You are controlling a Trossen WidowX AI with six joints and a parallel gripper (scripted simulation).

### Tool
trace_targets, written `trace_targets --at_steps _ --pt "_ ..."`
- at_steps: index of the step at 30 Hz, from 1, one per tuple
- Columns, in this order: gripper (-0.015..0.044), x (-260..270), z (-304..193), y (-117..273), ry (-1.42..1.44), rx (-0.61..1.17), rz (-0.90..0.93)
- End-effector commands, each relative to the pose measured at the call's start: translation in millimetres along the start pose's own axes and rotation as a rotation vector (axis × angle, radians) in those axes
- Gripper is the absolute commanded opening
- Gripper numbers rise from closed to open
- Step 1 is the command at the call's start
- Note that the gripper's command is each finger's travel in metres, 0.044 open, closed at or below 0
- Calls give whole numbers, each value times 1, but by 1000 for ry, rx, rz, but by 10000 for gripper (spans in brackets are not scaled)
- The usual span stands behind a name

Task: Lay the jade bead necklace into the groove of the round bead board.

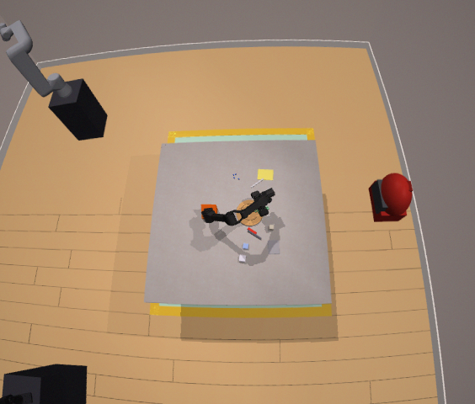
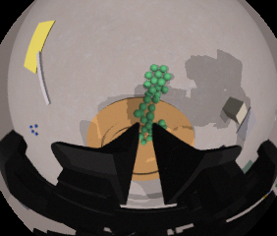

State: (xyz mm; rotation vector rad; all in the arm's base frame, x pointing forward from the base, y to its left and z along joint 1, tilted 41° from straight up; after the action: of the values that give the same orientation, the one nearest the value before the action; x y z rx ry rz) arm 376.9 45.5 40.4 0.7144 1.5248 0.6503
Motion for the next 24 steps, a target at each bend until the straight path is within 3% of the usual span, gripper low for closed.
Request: trace_targets --at_steps 1,13,24 --pt "0 5 -13 1 4 2 2" --pt "0 13 -50 0 5 3 2" --pt "0 14 -52 -11 5 4 2"
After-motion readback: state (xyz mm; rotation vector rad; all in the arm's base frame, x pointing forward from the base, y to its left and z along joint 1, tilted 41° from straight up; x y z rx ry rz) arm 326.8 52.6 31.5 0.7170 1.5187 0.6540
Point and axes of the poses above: the point midway between the two fingers, 35 mm back from their tips, its own y axis back along the fingers, its own x axis across the jaws, z = x × y, the point moved 7 cm from there along y, back along the fingers, and after that the axes turned 15 degrees about -y, right-handed, at the moved point
